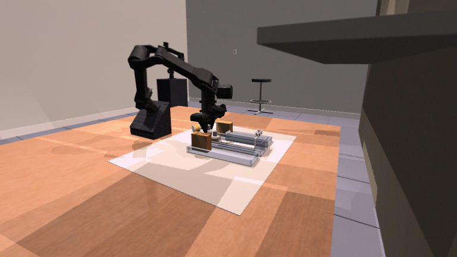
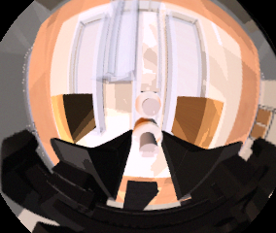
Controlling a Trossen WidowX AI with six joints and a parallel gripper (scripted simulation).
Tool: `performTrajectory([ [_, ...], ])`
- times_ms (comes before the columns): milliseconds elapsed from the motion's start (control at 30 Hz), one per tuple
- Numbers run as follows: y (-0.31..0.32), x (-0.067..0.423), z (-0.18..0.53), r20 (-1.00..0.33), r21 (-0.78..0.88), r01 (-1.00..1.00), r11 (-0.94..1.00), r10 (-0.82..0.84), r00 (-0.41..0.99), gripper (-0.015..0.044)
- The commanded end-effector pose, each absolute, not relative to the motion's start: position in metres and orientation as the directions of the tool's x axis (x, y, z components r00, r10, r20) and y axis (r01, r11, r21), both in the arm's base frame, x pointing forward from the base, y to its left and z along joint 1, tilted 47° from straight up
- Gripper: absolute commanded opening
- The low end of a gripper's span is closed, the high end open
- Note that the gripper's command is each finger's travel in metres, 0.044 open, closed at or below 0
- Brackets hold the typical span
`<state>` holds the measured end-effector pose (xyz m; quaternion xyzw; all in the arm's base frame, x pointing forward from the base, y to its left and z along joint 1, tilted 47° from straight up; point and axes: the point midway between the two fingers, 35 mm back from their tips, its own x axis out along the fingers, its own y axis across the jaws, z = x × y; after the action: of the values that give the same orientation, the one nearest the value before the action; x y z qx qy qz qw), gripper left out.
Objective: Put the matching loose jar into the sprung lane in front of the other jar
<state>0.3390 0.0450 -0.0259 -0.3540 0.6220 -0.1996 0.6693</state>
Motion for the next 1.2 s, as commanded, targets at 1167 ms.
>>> performTrajectory([
  [1167, 0.0359, 0.3448, -0.0326, -0.689, -0.725, -0.163, 0.669, -0.707, 0.162, 0.0],
])
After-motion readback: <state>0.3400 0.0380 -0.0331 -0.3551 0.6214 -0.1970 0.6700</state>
